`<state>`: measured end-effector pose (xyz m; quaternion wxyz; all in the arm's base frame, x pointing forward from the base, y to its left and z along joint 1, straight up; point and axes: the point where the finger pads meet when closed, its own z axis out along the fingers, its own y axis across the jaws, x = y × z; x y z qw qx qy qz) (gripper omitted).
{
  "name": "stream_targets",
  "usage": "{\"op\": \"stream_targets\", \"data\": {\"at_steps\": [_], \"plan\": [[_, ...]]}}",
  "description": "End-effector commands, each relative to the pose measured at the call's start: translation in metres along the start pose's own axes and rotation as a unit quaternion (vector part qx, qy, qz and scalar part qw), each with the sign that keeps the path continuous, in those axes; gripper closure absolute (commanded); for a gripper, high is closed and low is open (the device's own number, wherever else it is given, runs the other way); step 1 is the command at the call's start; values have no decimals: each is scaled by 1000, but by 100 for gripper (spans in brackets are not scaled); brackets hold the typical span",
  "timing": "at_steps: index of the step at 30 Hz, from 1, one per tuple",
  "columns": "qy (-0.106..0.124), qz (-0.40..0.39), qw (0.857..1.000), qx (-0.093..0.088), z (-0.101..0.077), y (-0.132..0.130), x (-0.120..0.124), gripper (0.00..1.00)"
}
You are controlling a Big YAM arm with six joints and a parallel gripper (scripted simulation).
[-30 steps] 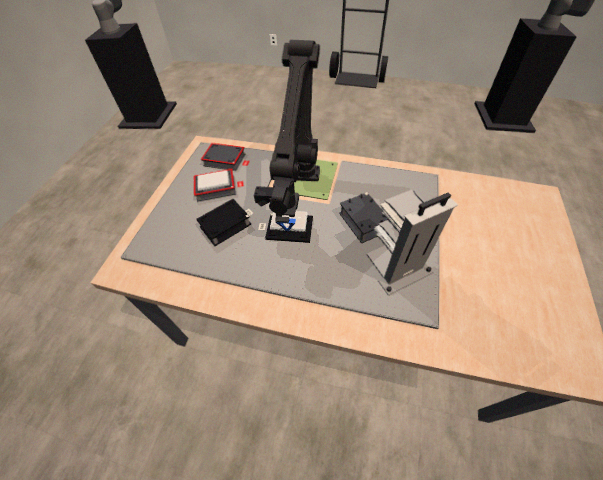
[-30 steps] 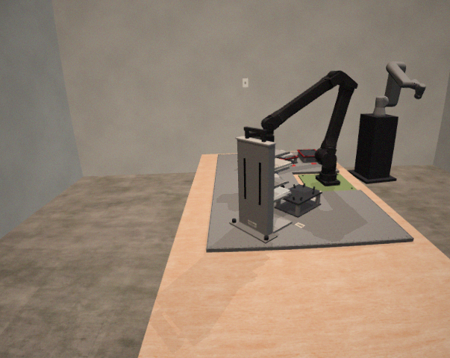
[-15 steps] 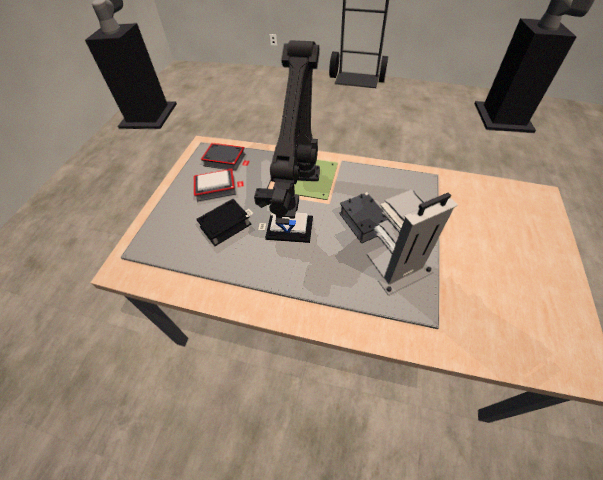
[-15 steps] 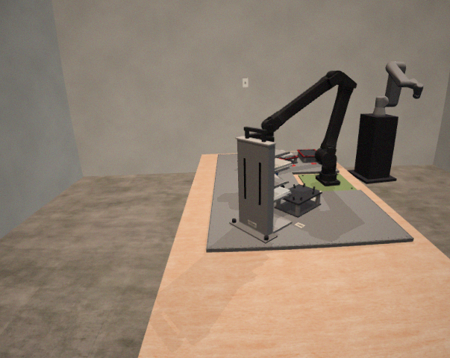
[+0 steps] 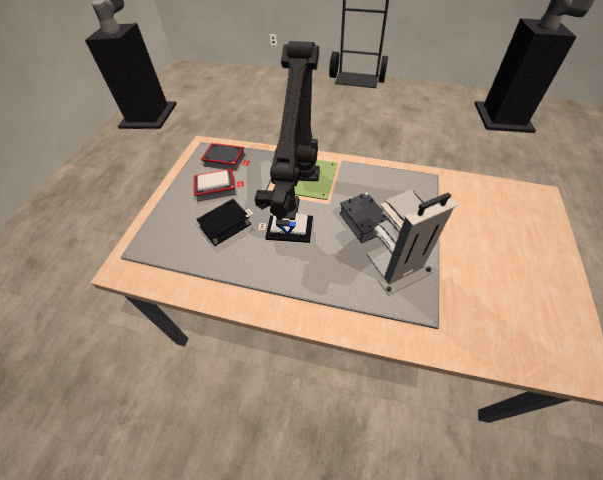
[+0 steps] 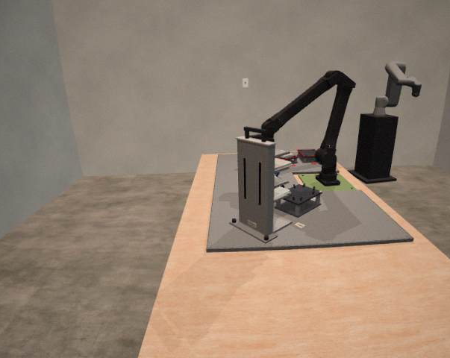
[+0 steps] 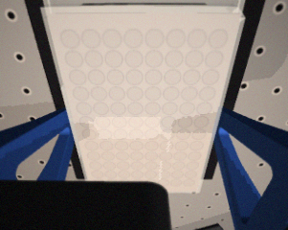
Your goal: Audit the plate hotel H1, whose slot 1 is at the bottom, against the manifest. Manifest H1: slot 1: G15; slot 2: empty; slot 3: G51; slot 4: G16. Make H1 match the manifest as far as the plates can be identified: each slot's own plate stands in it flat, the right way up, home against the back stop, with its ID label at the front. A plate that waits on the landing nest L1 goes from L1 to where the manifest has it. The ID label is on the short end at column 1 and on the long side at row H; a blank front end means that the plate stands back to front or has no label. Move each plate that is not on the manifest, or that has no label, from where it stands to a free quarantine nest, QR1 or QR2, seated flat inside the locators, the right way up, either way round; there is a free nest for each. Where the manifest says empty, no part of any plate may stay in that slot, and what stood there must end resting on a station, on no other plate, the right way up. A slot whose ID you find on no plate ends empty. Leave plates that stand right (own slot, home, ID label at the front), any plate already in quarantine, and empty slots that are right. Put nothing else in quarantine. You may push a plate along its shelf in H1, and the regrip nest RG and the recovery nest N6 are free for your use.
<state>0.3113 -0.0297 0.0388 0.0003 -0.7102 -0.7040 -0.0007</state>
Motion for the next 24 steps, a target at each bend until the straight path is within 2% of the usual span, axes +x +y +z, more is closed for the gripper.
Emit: {"op": "stream_targets", "data": {"at_steps": [1, 13, 14, 16, 17, 18, 24], "plan": [[-1, -2, 1000, -9, 0, 9, 3, 14], [-1, -2, 1000, -10, 6, 5, 4, 14], [-2, -2, 1000, -24, -3, 20, 3, 14], [-2, -3, 1000, -18, 3, 16, 3, 14], [-2, 0, 1000, -18, -1, 15, -1, 14], [-2, 0, 1000, -18, -1, 15, -1, 0], [-2, 0, 1000, -18, -1, 15, -1, 0]]}}
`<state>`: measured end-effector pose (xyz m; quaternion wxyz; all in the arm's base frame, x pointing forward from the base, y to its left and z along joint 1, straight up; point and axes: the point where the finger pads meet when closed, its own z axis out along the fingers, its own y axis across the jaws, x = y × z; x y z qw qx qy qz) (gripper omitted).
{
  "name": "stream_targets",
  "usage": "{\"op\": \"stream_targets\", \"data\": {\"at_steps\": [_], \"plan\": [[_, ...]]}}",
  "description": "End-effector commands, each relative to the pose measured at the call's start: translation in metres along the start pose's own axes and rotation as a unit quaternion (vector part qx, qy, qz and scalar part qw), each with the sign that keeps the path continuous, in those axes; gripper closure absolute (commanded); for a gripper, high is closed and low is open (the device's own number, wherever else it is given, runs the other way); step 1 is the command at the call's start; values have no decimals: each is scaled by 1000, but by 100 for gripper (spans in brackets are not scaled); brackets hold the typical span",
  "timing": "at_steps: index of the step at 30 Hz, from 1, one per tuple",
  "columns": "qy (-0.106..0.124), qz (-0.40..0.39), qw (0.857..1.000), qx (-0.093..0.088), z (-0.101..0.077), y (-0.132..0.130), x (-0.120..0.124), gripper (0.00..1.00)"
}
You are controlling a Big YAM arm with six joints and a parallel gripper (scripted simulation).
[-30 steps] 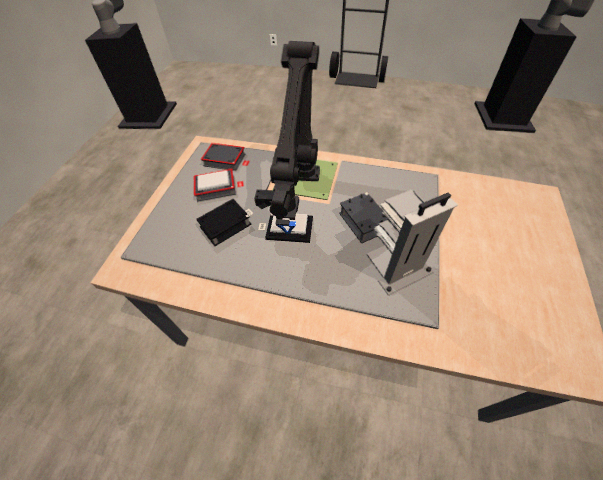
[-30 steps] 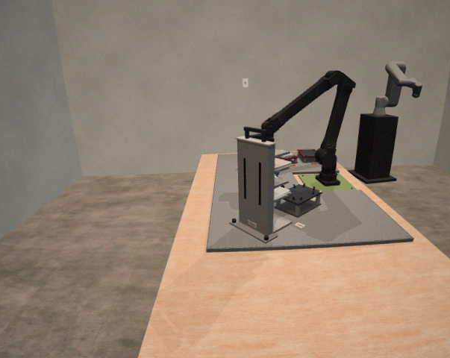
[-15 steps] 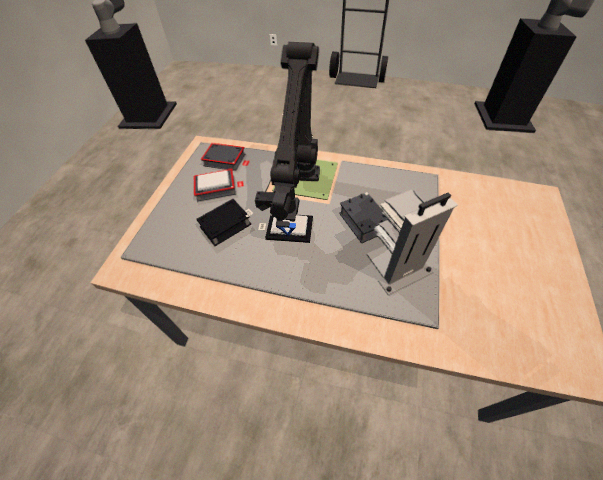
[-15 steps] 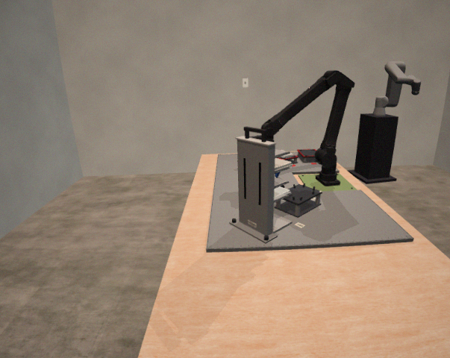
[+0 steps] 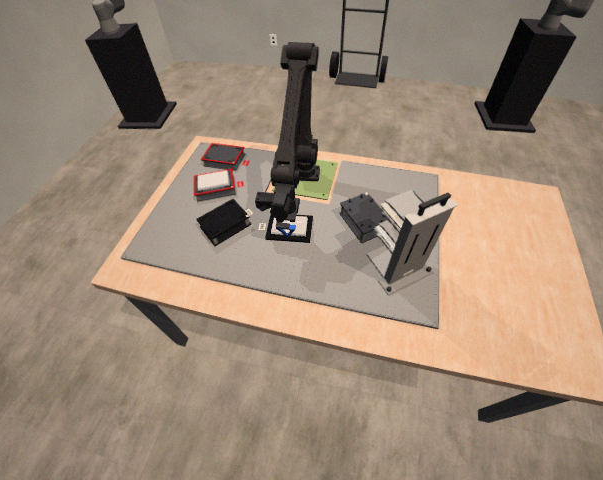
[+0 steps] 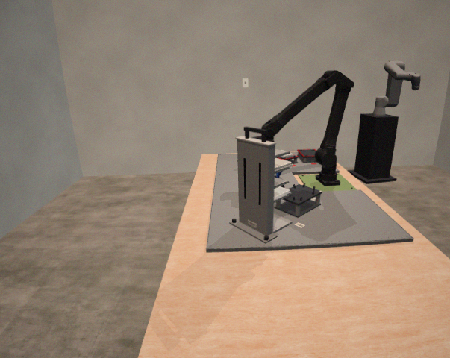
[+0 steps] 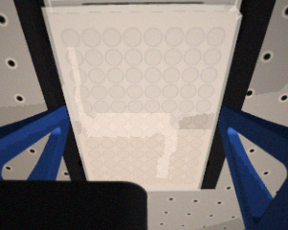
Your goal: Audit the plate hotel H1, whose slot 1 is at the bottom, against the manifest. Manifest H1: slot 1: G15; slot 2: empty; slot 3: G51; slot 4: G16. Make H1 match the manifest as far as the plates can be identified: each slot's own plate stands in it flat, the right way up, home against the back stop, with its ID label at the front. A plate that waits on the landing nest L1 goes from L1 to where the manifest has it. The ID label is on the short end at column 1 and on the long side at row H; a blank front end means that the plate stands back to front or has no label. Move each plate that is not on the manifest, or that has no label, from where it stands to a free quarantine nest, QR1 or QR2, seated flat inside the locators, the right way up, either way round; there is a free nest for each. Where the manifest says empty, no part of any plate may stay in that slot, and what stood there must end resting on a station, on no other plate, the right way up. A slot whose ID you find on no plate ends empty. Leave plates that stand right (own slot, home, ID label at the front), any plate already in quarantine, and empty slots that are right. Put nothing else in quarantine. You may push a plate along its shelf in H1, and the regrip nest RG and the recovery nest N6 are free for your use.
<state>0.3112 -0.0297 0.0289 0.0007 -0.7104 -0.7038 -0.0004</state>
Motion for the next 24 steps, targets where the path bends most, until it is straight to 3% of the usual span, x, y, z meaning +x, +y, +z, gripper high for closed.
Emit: {"op": "stream_targets", "data": {"at_steps": [1, 8, 9, 21, 23, 24], "plan": [[-2, -1, 1000, -19, -11, 15, -1, 0], [-2, -1, 1000, -19, -11, 15, -1, 0], [-3, -3, 999, -33, -27, 25, 2, 0], [-3, -3, 999, -35, -70, 24, 2, 0], [-3, -3, 999, -35, -70, 24, 2, 0], [-2, -3, 1000, -20, -64, 22, 2, 0]]}}
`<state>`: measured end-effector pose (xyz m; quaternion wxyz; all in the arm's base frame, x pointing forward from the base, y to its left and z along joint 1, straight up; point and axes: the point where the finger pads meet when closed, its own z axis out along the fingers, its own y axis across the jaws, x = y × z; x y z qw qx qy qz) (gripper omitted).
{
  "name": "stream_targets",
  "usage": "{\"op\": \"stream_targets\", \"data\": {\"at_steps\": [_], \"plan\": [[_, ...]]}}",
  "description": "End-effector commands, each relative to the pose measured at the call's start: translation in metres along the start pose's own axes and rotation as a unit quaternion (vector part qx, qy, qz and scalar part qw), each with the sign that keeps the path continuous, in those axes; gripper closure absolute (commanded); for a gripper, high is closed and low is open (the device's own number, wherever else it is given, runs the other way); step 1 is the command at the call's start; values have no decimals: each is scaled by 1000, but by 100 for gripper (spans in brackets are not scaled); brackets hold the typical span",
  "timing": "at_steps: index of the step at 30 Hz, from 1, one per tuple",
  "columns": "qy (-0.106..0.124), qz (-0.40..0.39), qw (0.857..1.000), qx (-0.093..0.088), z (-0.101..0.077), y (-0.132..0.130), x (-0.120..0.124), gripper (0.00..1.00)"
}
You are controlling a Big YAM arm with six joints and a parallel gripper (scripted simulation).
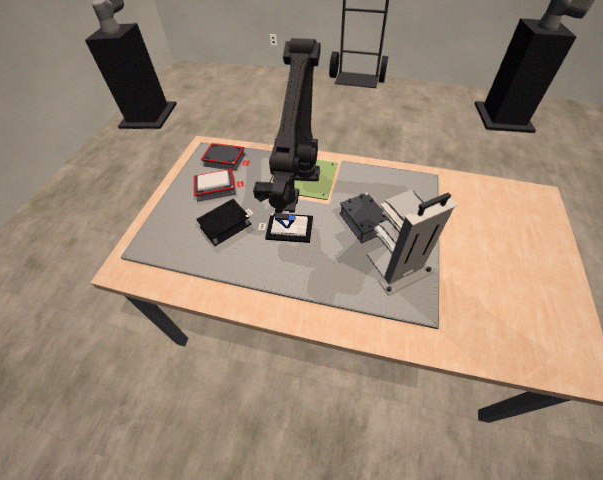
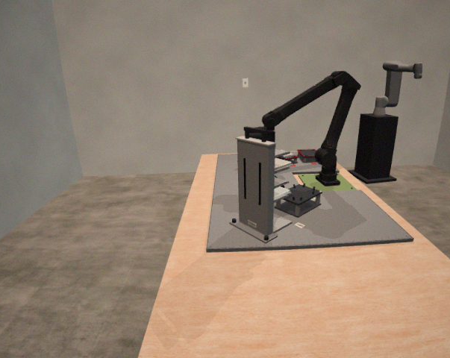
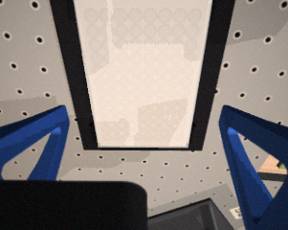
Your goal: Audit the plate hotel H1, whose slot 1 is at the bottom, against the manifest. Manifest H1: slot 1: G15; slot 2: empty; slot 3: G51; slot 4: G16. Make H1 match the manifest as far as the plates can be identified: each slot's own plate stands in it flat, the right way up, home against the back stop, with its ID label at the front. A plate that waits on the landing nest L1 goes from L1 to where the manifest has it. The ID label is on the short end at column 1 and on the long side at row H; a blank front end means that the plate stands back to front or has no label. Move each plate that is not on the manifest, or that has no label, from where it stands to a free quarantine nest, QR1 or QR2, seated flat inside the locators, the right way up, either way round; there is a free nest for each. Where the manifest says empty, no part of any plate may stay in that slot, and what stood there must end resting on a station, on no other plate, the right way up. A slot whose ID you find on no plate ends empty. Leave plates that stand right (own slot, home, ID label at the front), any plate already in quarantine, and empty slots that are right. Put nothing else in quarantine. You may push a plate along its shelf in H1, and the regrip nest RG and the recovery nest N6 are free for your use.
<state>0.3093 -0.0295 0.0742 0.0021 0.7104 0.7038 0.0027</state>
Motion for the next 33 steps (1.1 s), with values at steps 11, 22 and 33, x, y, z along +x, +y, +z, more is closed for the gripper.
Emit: {"op": "stream_targets", "data": {"at_steps": [11, 22, 33], "plan": [[-3, -14, 1000, -26, -43, 27, -4, 0], [-5, -105, 994, -23, -41, 19, -3, 0], [-7, -194, 981, -23, -41, 19, -3, 0]]}}
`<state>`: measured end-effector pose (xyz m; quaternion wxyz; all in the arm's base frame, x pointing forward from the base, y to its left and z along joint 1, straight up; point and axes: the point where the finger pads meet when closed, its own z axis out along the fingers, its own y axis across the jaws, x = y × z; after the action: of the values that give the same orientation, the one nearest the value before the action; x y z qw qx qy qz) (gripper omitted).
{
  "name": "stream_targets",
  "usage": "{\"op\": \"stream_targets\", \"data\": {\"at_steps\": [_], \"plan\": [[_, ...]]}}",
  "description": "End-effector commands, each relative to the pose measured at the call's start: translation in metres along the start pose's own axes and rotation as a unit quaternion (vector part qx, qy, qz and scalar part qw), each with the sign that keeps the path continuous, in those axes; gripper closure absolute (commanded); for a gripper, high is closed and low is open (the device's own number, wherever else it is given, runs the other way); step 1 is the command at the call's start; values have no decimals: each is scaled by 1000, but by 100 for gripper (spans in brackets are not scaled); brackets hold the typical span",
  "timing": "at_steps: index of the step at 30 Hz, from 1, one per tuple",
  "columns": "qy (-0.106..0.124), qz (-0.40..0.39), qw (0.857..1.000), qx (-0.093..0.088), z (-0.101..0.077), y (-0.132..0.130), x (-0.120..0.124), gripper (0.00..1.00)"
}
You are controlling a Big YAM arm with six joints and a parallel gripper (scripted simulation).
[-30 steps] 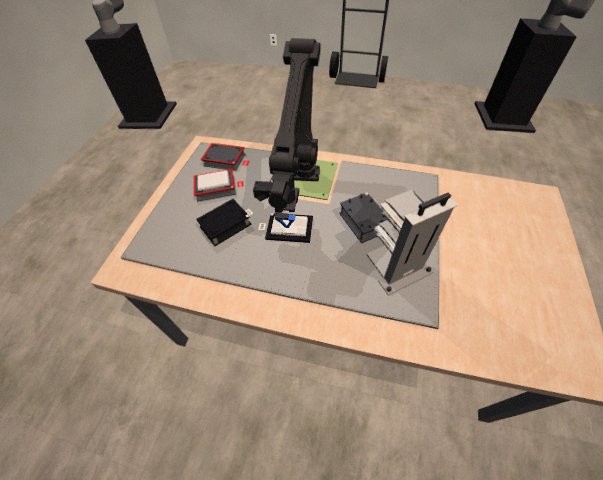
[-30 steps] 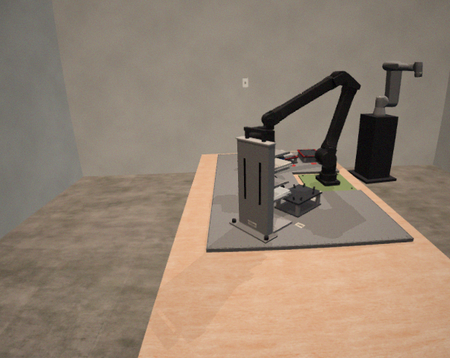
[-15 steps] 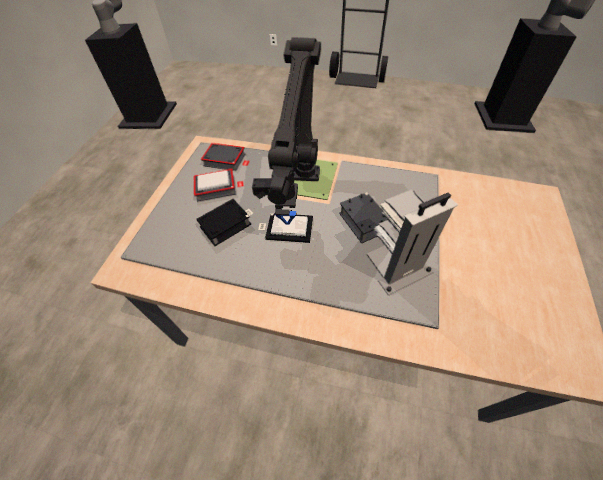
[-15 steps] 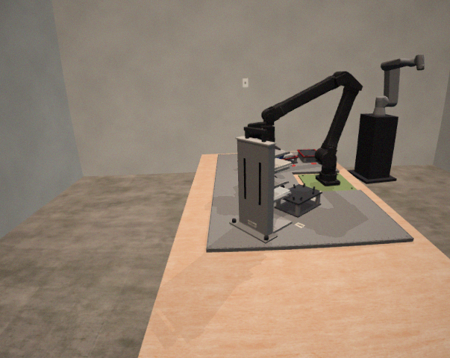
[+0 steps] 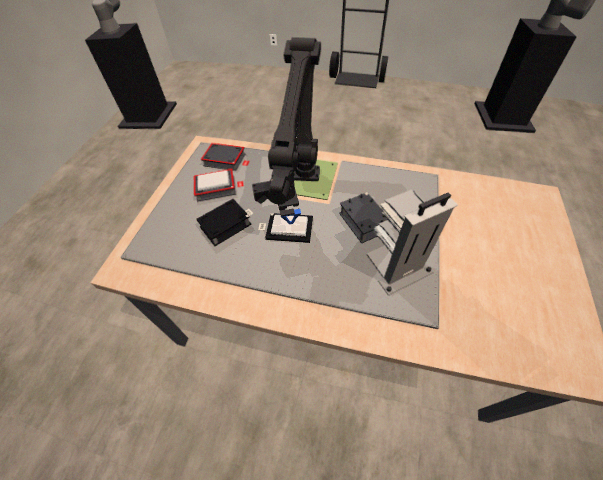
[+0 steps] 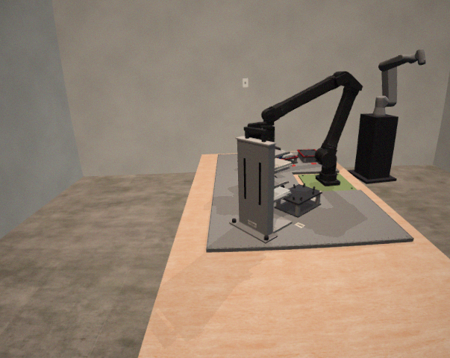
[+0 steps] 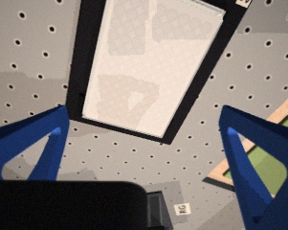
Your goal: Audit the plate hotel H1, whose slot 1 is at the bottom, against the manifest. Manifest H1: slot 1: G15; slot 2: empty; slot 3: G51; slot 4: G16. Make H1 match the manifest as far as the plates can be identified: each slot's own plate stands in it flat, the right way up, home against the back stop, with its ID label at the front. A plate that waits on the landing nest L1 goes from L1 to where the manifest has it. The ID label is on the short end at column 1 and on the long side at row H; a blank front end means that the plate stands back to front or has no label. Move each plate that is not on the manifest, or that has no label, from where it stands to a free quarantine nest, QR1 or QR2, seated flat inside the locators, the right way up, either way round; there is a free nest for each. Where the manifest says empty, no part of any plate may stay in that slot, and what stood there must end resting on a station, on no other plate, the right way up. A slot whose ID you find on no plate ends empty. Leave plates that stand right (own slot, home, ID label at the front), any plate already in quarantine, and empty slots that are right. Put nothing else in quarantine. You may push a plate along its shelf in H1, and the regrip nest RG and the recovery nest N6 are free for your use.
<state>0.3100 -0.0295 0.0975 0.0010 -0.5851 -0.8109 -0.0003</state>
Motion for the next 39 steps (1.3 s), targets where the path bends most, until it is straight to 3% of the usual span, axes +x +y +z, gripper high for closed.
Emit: {"op": "stream_targets", "data": {"at_steps": [1, 18, 32, 34, 39], "plan": [[-13, -40, 999, -25, -18, 16, -9, 0], [-17, -189, 982, -24, -18, 17, -9, 0], [-20, -324, 946, -22, -18, 17, -9, 0], [-20, -324, 946, -22, -18, 17, -9, 0], [-21, -371, 928, -21, -18, 17, -9, 0]]}}
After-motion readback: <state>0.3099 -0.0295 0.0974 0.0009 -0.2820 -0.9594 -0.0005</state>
